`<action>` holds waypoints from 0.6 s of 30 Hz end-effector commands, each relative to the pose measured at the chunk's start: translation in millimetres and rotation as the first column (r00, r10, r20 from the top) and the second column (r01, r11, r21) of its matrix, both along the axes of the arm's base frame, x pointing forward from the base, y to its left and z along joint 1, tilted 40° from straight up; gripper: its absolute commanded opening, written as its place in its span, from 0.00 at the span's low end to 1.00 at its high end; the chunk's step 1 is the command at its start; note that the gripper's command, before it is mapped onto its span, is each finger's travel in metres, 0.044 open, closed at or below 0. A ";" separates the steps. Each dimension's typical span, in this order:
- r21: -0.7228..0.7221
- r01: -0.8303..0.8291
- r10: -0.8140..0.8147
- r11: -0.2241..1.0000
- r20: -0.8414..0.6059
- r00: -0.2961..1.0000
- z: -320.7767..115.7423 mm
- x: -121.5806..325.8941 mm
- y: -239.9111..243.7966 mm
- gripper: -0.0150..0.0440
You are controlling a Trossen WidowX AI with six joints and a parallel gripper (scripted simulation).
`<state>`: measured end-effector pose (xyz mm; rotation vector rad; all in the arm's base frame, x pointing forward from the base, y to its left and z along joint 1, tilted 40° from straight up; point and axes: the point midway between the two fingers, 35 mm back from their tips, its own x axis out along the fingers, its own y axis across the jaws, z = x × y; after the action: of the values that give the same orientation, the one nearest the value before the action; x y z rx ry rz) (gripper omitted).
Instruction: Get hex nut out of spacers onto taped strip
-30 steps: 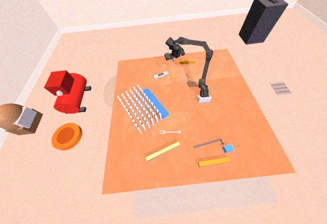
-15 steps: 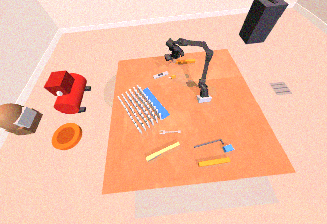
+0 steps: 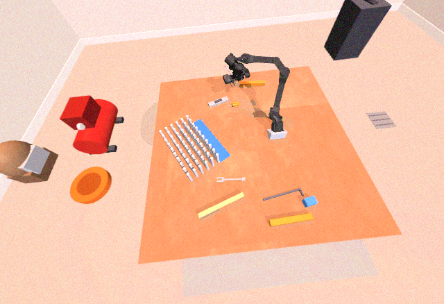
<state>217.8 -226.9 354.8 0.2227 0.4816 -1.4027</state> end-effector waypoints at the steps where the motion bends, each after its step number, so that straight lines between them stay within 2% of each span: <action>1: 0.001 -0.003 0.003 1.000 -0.001 1.000 -2.8 0.7 -1.9 0.25; 18: 0.003 -0.003 0.003 1.000 0.000 1.000 -11.3 2.1 -9.6 0.25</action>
<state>219.4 -235.1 345.7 0.2248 0.4823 -1.4028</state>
